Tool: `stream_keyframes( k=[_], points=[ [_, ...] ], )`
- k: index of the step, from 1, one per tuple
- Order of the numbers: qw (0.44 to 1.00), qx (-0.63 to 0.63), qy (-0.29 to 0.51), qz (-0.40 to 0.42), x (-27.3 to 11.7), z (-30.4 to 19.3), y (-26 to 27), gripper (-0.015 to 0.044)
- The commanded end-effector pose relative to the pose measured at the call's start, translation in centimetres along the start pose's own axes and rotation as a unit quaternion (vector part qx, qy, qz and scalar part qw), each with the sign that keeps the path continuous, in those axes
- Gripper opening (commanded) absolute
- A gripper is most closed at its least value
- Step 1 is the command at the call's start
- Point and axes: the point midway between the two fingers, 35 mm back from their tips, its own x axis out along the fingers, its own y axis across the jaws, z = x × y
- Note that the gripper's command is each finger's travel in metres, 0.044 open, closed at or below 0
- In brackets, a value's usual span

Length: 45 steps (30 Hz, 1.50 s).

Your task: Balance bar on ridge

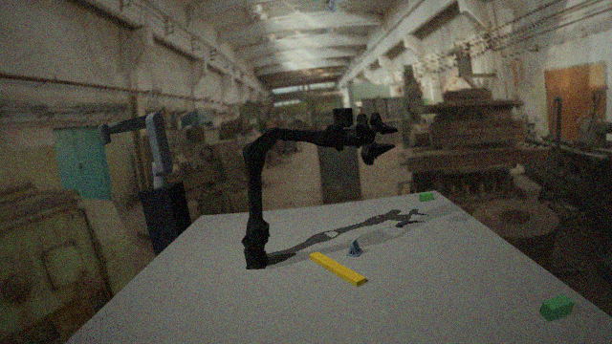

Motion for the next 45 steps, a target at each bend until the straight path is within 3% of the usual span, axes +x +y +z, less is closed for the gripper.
stream_keyframes(
  k=[1, 12, 23, 33, 45],
  points=[
    [0.999, -0.043, 0.025, -0.018, 1.3, -0.7, -2.1, 0.0315],
    [0.978, -0.148, 0.116, -0.092, 4.7, -1.6, -9.8, 0.0315],
    [0.934, -0.207, 0.227, -0.181, 5.5, -1.8, -18.5, 0.0315],
    [0.877, -0.216, 0.337, -0.266, 3.6, -1.5, -26.2, 0.0315],
    [0.790, -0.167, 0.466, -0.361, -1.3, -0.6, -33.5, 0.0315]
  ],
)
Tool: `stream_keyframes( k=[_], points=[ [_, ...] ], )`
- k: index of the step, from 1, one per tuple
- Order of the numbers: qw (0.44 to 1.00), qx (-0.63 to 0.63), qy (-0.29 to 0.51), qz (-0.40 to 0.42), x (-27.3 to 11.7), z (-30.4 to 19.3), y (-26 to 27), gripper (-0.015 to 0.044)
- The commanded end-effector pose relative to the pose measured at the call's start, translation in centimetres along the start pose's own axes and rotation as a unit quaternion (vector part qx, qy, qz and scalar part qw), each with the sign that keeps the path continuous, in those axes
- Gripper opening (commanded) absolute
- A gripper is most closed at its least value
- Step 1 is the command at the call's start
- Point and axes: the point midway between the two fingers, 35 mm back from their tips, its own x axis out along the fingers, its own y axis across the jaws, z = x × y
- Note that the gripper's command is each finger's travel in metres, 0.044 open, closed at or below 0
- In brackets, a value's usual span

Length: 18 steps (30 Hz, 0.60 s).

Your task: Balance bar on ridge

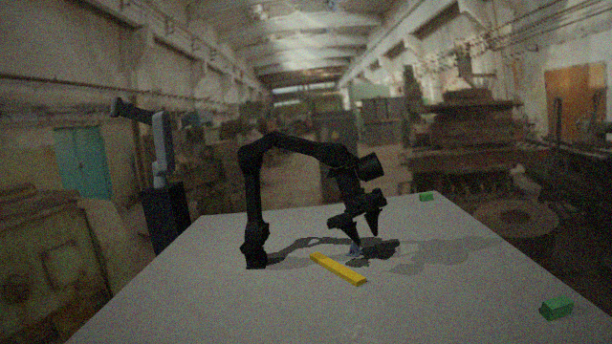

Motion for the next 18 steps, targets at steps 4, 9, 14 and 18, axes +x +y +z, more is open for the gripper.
stream_keyframes(
  k=[4, 9, 14, 18],
  points=[
    [0.994, 0.022, 0.100, -0.024, 0.7, -2.7, -3.8, 0.0315],
    [0.984, 0.046, 0.167, -0.035, 0.5, -4.4, -6.0, 0.0315],
    [0.984, 0.047, 0.169, -0.035, 0.6, -4.5, -6.1, 0.0315],
    [0.984, 0.047, 0.169, -0.035, 2.2, -5.0, -6.1, 0.0315]
  ],
)
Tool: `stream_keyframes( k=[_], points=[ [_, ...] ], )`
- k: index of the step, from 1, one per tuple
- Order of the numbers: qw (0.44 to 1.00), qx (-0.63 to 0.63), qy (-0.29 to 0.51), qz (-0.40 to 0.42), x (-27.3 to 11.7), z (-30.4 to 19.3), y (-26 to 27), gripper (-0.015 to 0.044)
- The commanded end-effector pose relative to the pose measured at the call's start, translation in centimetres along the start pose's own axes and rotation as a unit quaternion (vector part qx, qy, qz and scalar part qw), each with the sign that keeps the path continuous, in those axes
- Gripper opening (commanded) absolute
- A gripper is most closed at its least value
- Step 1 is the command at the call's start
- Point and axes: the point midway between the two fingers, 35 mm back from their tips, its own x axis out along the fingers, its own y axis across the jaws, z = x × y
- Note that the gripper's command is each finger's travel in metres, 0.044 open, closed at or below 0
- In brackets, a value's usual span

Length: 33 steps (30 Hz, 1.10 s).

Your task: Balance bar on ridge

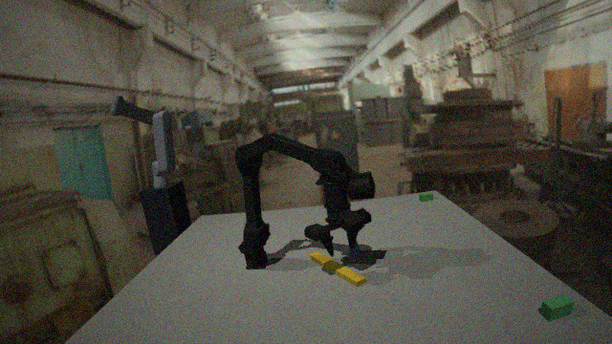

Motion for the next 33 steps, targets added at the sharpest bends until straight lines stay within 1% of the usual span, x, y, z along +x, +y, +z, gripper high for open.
stream_keyframes(
  k=[1, 5, 12, 26, 33],
  points=[
    [1.000, -0.001, 0.009, -0.004, 1.9, -0.3, -0.2, 0.0315],
    [1.000, -0.001, 0.009, -0.004, 3.9, -0.5, -0.3, 0.0315],
    [1.000, -0.001, 0.009, -0.004, 4.3, -0.5, -0.3, 0.0315],
    [1.000, -0.001, 0.009, -0.004, 6.5, -0.5, -0.3, 0.0315],
    [1.000, -0.001, 0.009, -0.004, 6.6, -0.5, -0.3, 0.0315]
  ],
)
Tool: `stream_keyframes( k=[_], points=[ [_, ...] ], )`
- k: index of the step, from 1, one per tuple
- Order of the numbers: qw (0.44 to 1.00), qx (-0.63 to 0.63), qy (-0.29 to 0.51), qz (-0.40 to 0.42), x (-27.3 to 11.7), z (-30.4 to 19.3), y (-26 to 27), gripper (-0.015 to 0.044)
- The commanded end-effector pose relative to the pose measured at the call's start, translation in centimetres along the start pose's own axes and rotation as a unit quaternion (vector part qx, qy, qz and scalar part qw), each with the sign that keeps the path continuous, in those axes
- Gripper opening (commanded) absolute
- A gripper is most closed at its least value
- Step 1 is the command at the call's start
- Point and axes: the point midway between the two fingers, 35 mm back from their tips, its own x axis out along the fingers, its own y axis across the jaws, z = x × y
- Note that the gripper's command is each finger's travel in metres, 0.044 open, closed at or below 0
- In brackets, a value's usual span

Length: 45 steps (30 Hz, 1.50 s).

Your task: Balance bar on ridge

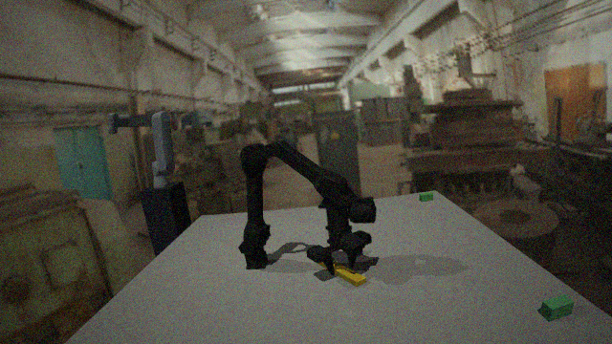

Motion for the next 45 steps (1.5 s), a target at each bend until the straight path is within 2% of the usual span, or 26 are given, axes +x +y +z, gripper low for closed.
stream_keyframes(
  k=[1, 8, 14, 20, 25, 45],
  points=[
    [1.000, -0.001, 0.004, 0.000, 0.2, -0.2, -0.1, 0.0315],
    [1.000, -0.001, 0.004, 0.000, 0.2, -0.2, -0.1, 0.0315],
    [1.000, 0.000, 0.001, -0.001, 0.1, -0.1, -0.1, 0.0157],
    [1.000, 0.000, 0.001, -0.001, 0.1, -0.1, -0.1, 0.0118],
    [1.000, 0.000, 0.001, -0.001, -0.8, 0.1, 0.0, 0.0000],
    [1.000, -0.001, 0.002, 0.000, -5.9, 0.3, 0.2, 0.0000]
  ],
)
